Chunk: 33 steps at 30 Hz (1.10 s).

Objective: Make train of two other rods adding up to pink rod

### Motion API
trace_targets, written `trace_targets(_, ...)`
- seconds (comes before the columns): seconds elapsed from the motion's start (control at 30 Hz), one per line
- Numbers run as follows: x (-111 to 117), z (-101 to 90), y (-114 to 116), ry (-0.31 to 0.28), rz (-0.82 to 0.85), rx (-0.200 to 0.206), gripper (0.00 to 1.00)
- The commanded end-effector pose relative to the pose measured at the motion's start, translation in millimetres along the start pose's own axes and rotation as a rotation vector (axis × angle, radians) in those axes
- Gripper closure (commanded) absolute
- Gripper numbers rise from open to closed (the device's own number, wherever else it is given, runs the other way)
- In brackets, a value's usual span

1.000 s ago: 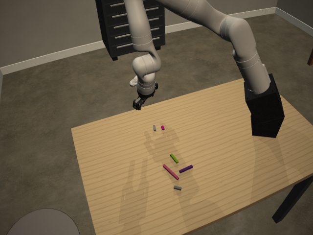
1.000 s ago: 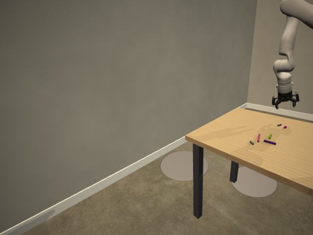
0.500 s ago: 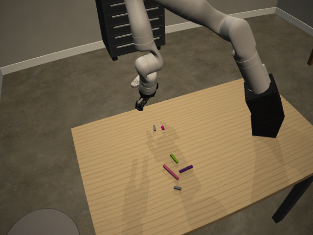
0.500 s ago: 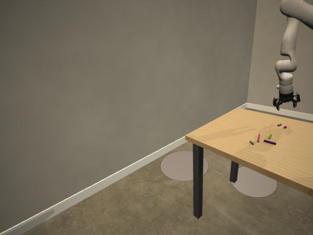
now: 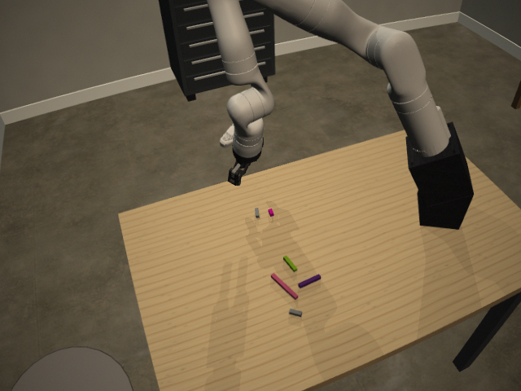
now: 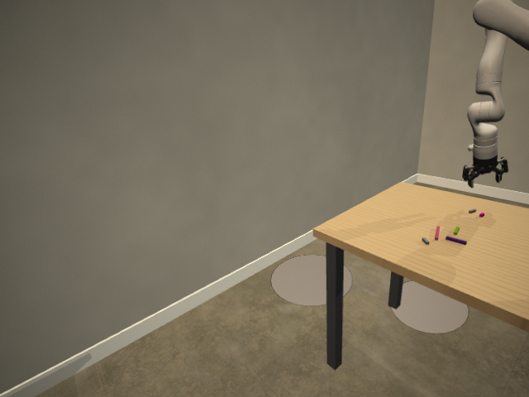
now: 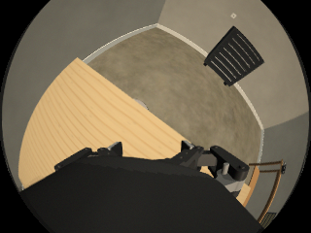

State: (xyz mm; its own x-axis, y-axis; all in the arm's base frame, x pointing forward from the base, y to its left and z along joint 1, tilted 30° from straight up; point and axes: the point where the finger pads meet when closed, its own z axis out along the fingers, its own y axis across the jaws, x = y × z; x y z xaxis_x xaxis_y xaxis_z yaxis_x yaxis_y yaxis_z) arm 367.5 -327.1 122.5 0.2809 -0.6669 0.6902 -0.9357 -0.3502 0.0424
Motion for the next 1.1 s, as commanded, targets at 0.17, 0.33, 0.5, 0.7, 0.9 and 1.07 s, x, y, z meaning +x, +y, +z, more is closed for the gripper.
trace_targets(0.17, -7, 2.1, 2, -0.012, -0.041, 0.009, 0.00)
trace_targets(0.33, -5, 2.1, 1, -0.009, -0.038, 0.011, 0.00)
trace_targets(0.5, -7, 3.0, 1, -0.012, -0.070, 0.021, 0.00)
trace_targets(0.7, -13, 3.5, 4, -0.020, -0.106, 0.027, 0.00)
trace_targets(0.9, -16, 4.2, 4, -0.023, -0.137, 0.037, 0.00)
trace_targets(1.07, -12, 4.4, 1, -0.018, -0.132, 0.040, 0.00)
